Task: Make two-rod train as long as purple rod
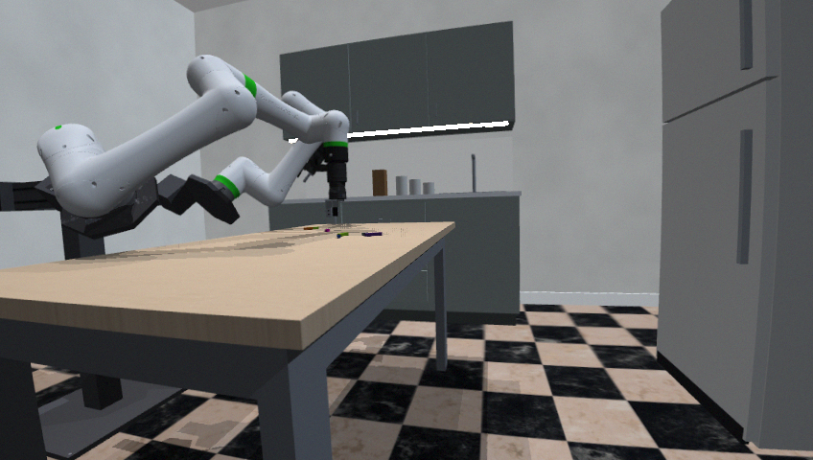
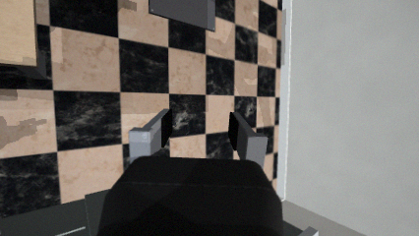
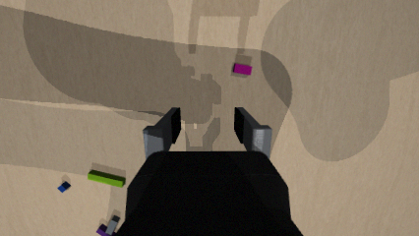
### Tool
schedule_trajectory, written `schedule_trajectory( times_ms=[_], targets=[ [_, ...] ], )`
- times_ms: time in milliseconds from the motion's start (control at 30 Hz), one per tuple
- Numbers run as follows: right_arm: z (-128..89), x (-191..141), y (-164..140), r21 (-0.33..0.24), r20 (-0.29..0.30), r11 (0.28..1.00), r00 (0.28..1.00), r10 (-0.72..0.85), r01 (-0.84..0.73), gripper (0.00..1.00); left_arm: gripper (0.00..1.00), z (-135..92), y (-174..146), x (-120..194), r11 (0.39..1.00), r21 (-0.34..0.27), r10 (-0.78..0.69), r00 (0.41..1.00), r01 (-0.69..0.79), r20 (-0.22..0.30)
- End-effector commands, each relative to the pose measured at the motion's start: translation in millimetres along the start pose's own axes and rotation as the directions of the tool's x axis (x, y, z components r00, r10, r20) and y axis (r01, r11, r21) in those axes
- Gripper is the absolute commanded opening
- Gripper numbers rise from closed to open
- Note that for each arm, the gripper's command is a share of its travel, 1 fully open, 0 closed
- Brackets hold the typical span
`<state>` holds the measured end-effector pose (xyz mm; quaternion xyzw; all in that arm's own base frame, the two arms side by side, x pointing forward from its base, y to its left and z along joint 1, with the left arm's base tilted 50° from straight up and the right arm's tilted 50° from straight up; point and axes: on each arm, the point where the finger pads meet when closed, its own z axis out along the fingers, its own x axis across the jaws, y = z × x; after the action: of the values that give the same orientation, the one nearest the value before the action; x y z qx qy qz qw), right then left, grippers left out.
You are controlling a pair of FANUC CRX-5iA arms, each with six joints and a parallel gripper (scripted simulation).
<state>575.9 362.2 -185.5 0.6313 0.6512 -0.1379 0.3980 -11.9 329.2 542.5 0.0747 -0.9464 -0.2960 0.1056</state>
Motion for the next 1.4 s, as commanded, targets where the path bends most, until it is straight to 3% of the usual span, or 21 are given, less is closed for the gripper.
schedule_trajectory(
  times_ms=[0, 700, 800, 1200, 1267, 1300, 1367],
  targets=[
    [-1.4, 0.4, 0.5, -0.002, -0.002, 1.000, 1.000, 0.000, 0.000, 1.00, 1.00, -0.6, 0.2, 0.1, 1.000, -0.001, 0.000, 1.000, 0.000, 0.000],
    [-2.4, -9.0, 7.4, -0.001, -0.002, 0.999, 0.999, -0.033, 0.033, 1.00, 1.00, -0.6, 0.2, 0.1, 1.000, -0.001, 0.000, 1.000, 0.000, 0.000],
    [-5.4, -44.8, 32.1, -0.001, -0.004, 0.988, 0.988, -0.155, 0.155, 1.00, 1.00, -0.6, 0.2, 0.1, 1.000, -0.001, 0.000, 1.000, 0.000, 0.000],
    [-8.8, -133.3, 83.2, -0.003, -0.004, 0.906, 0.906, -0.424, 0.424, 1.00, 1.00, -0.6, 0.2, 0.1, 1.000, -0.001, 0.000, 1.000, 0.000, 0.000],
    [-8.8, -133.3, 83.2, -0.003, -0.004, 0.906, 0.906, -0.424, 0.424, 1.00, 1.00, -0.6, 0.2, 0.1, 1.000, -0.001, 0.000, 1.000, 0.000, 0.000],
    [-8.9, -156.3, 94.5, -0.003, -0.003, 0.874, 0.874, -0.486, 0.486, 1.00, 1.00, -0.6, 0.2, 0.1, 1.000, -0.001, 0.000, 1.000, 0.000, 0.000],
    [-8.9, -169.0, 100.3, -0.003, -0.003, 0.855, 0.855, -0.519, 0.519, 1.00, 1.00, -0.6, 0.2, 0.1, 1.000, -0.001, 0.000, 1.000, 0.000, 0.000]
  ],
)
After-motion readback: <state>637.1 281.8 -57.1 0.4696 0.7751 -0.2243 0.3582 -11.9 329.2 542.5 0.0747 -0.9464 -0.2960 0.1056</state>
